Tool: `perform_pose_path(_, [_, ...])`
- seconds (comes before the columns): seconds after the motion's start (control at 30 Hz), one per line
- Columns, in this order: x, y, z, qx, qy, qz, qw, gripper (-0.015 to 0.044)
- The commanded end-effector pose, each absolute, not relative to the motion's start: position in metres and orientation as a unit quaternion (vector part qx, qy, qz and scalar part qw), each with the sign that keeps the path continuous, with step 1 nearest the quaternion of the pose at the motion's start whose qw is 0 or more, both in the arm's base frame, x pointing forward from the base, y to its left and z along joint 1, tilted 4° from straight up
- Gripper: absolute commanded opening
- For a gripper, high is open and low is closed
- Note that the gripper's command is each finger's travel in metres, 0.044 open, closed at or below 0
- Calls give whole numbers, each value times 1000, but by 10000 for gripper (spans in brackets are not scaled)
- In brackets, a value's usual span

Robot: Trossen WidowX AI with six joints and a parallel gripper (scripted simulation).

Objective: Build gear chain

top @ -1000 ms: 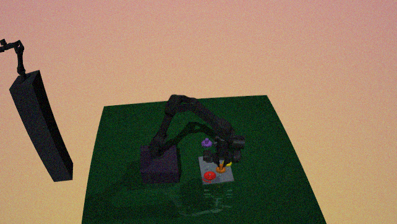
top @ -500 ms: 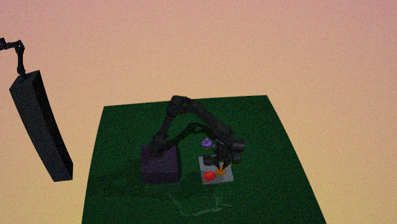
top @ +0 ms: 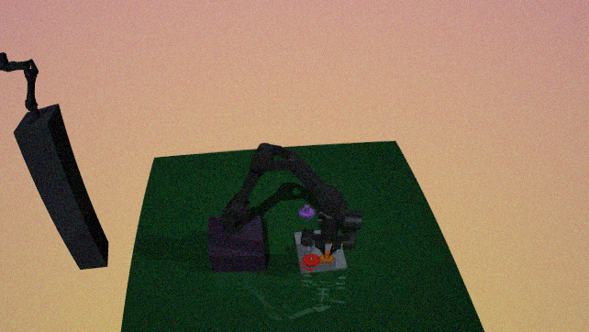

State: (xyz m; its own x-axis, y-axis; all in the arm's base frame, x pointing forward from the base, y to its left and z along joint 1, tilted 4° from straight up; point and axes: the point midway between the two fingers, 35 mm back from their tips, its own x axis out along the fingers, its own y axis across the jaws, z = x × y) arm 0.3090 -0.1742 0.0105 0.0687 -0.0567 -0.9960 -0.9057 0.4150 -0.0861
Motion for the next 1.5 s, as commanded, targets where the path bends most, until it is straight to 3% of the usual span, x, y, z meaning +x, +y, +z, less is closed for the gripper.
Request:
perform_pose_path(0.0, [309, -174, 9, -386, 598, 328, 621, 0])
perform_pose_path(1.1, [310, -175, 2, -476, 542, 415, 555, 0])
perform_pose_path(1.27, [310, -175, 3, -461, 552, 401, 567, 131])
perform_pose_path(1.47, [309, -174, 16, -440, 566, 380, 584, 140])
